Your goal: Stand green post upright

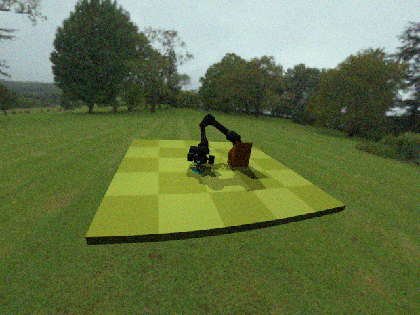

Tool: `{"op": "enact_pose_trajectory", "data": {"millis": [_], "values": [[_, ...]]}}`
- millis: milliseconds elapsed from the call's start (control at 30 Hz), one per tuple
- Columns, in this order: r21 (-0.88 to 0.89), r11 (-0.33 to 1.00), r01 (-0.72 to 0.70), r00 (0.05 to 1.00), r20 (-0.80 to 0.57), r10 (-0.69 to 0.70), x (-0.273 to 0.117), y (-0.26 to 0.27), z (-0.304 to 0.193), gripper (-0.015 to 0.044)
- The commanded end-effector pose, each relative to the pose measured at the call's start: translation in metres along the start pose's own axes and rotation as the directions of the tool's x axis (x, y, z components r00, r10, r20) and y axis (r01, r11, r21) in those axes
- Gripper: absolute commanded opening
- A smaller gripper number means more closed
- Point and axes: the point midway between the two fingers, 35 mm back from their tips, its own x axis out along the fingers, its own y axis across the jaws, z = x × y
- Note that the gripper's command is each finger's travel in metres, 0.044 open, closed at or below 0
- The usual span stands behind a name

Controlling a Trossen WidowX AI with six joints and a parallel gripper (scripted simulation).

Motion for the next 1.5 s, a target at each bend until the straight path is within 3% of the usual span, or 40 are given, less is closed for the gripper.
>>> {"op": "enact_pose_trajectory", "data": {"millis": [0,233,733,1167,1300,1467], "values": [[-0.006,1.0,0.0,1.0,0.005,0.001,0.001,-0.001,-0.001,0.0023],[-0.006,1.0,0.0,1.0,0.005,0.001,0.001,-0.001,-0.001,0.0023],[-0.006,1.0,0.0,1.0,0.005,0.001,0.001,-0.001,-0.001,0.04],[-0.023,1.0,0.007,1.0,0.015,-0.007,-0.01,0.001,0.084,0.04],[-0.019,1.0,0.005,1.0,0.012,-0.004,-0.01,0.001,0.089,0.04],[0.089,0.993,-0.075,0.989,-0.122,0.086,0.009,0.002,0.084,0.04]]}}
